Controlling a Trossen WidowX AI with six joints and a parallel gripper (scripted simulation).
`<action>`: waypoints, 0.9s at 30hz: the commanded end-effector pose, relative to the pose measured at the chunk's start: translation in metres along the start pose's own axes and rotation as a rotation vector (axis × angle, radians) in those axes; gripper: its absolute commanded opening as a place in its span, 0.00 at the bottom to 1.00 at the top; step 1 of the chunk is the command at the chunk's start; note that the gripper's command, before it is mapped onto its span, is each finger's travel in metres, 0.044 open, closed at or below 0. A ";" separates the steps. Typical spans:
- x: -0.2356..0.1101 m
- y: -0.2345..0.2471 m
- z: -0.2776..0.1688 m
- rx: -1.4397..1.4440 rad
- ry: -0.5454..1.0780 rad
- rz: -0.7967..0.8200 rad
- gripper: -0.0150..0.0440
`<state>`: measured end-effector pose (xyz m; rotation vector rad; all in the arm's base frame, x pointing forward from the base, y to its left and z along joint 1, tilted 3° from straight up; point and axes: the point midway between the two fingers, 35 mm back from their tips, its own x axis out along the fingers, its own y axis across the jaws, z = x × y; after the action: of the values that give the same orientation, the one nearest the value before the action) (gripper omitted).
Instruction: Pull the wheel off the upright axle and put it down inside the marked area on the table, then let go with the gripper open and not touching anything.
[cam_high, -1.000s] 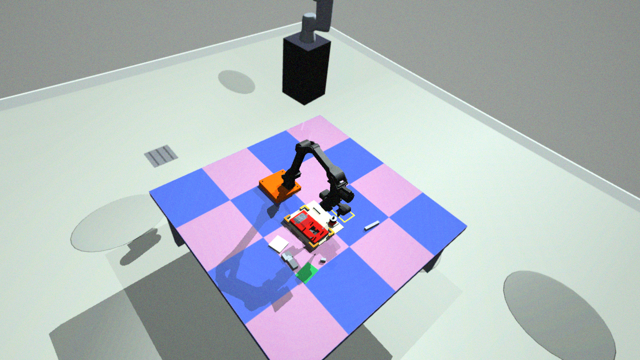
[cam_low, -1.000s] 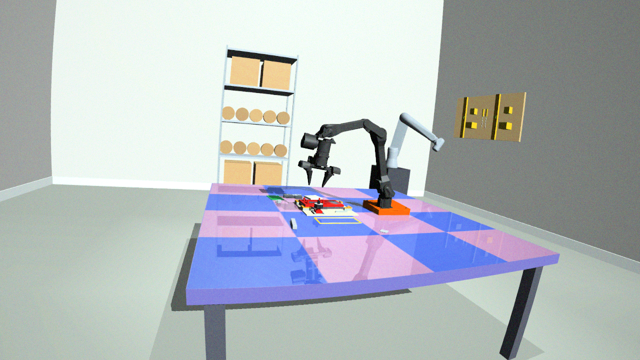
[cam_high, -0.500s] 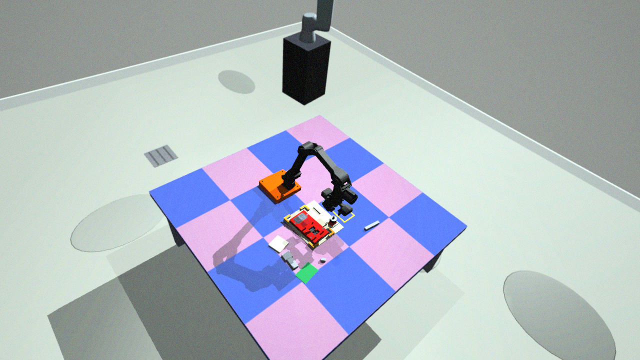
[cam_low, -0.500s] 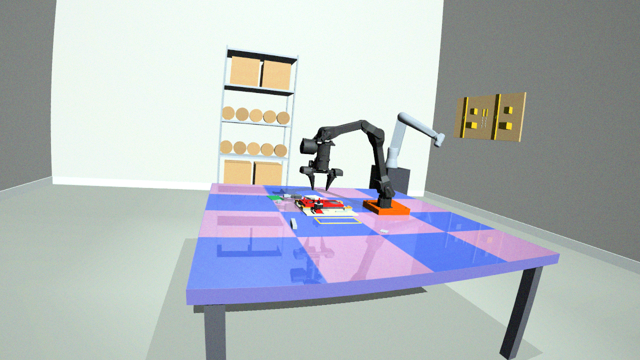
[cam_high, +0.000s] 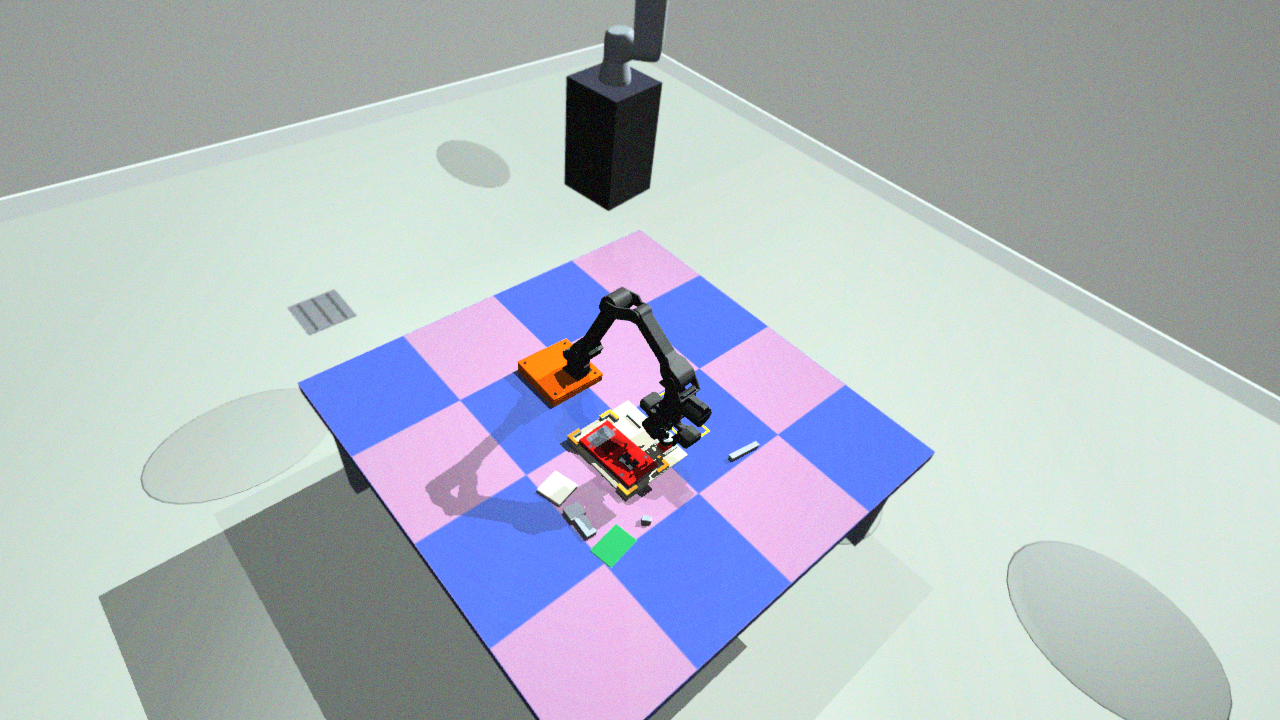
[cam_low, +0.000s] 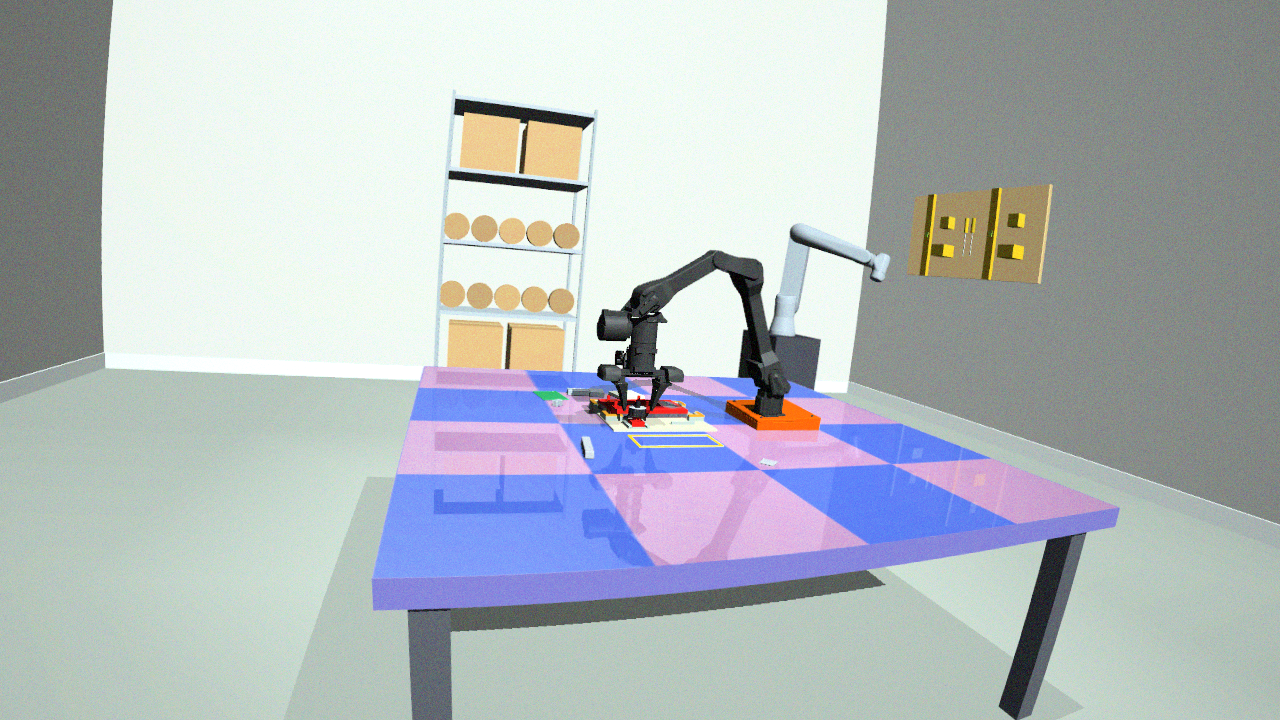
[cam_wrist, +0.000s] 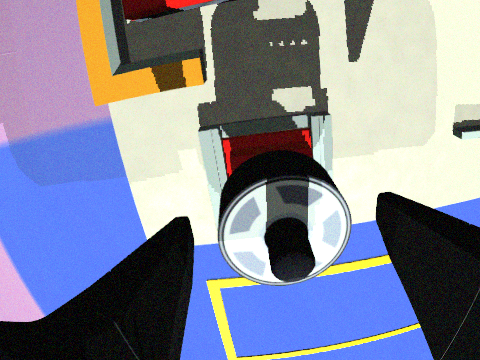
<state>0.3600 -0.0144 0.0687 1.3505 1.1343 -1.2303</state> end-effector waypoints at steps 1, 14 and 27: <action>0.000 0.000 0.000 0.000 0.000 0.000 0.72; 0.000 0.000 0.000 0.000 0.000 0.000 0.41; -0.004 0.000 0.000 0.000 0.000 0.001 0.25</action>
<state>0.3594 -0.0145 0.0703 1.3500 1.1355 -1.2323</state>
